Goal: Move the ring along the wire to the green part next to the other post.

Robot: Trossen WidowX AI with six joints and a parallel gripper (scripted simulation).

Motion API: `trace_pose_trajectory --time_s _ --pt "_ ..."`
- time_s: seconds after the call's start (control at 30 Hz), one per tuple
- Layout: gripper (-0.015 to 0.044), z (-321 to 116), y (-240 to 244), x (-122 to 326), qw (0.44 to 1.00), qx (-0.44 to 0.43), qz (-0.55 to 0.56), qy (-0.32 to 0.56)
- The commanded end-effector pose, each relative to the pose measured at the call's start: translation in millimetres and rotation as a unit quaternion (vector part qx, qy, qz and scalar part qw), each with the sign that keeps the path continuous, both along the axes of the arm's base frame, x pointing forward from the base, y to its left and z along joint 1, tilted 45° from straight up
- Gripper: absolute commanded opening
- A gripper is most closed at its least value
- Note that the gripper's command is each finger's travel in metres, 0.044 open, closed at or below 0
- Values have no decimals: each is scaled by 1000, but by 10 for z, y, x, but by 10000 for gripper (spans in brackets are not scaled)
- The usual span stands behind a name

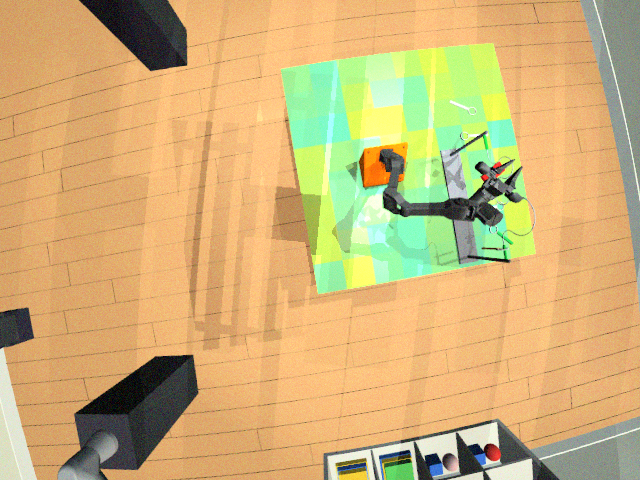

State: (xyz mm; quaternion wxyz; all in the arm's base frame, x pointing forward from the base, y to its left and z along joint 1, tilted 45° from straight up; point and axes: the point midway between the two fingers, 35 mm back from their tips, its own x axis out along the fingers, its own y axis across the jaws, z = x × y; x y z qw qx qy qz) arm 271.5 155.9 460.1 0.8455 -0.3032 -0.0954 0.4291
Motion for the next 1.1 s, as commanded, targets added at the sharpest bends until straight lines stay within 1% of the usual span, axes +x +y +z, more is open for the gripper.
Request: trace_pose_trajectory --time_s 0.0,0.2,0.37,0.63,0.87,1.07 --pt "160 -5 -301 341 999 7 -42 -5" --pt "160 -9 -800 713 995 17 -98 -11" --pt "160 -22 -1294 928 989 28 -146 -13" --pt "160 -175 -2133 1264 978 13 -207 -36" --pt "160 -352 -3005 1377 963 -5 -263 -55" --pt "160 -522 -3800 1282 949 -20 -306 -71"
